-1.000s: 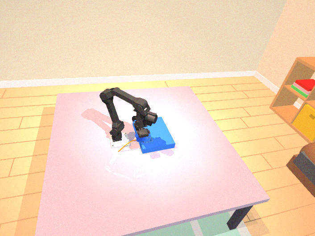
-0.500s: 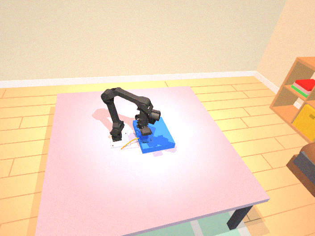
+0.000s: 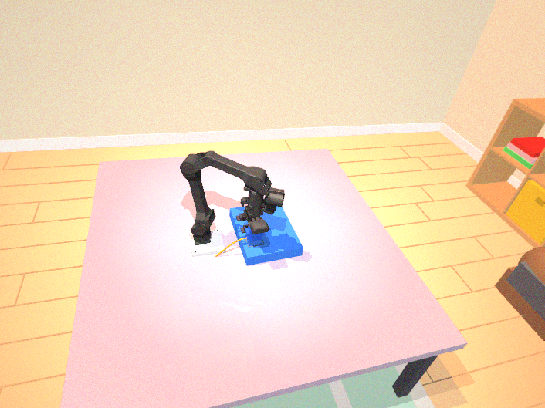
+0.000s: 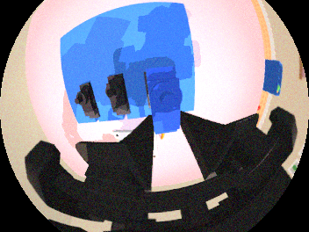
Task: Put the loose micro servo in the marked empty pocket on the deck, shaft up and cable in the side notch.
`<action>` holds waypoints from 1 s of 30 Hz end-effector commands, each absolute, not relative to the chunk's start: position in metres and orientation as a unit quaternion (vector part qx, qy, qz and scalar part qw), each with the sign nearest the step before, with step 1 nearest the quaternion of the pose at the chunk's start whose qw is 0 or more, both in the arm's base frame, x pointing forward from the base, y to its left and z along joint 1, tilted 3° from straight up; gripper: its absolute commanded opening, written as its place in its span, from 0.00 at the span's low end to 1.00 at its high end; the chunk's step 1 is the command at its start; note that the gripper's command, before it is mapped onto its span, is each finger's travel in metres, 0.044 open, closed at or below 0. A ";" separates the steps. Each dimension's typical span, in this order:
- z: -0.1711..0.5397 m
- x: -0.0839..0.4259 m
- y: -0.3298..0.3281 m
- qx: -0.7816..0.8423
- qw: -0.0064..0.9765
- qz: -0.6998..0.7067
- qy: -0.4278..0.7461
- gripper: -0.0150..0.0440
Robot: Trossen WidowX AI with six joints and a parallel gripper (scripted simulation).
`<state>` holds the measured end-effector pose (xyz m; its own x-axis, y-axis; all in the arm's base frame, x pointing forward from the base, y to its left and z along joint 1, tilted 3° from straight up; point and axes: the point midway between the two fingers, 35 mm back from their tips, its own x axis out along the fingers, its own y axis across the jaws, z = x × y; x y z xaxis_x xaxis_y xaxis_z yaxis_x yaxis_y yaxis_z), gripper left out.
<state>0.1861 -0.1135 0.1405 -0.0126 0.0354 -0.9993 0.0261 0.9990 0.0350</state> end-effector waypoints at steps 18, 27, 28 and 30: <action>0.124 0.189 -0.113 0.024 0.705 0.002 0.709 0.25; 0.119 0.189 -0.113 0.024 0.705 0.002 0.709 0.25; 0.118 0.189 -0.113 0.024 0.705 0.002 0.709 0.25; 0.117 0.189 -0.113 0.024 0.705 0.002 0.709 0.25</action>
<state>0.1889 -0.1135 0.1199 -0.0088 0.0328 -0.9994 0.0265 0.9991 0.0326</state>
